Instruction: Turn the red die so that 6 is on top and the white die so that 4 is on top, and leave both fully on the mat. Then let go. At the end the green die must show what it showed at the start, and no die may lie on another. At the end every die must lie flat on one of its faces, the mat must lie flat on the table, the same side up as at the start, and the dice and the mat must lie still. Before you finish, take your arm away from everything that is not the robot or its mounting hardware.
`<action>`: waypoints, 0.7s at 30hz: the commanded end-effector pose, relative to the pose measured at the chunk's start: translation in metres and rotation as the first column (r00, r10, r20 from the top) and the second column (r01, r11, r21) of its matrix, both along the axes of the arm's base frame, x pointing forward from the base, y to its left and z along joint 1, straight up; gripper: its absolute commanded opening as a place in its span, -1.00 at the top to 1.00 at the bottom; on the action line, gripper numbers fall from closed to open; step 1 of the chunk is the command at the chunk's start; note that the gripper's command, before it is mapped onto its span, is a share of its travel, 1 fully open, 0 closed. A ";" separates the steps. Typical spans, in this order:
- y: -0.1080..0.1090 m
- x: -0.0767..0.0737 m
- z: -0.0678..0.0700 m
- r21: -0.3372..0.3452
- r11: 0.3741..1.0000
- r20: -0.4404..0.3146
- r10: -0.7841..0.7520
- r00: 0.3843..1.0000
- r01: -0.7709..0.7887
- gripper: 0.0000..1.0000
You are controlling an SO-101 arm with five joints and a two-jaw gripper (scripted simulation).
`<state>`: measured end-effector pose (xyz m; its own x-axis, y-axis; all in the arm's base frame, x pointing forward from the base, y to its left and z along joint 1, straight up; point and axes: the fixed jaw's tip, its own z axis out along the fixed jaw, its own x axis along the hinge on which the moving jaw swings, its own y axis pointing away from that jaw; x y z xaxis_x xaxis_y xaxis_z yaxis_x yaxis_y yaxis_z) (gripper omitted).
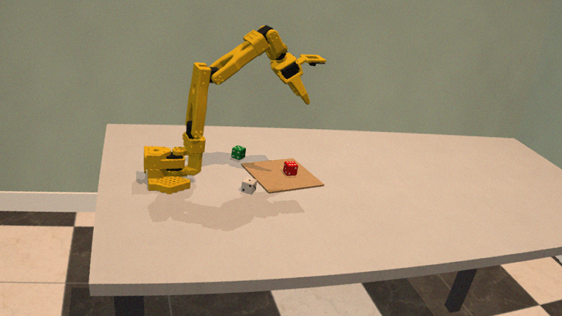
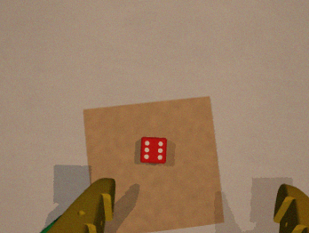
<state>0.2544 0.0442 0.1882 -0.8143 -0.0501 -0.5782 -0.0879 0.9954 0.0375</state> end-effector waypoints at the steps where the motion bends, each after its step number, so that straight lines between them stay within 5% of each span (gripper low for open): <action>1: 0.001 -0.003 0.015 0.001 1.000 0.069 0.016 0.998 -0.016 0.37; 21: -0.004 -0.006 0.013 -0.097 0.988 0.063 0.127 0.990 -0.121 0.37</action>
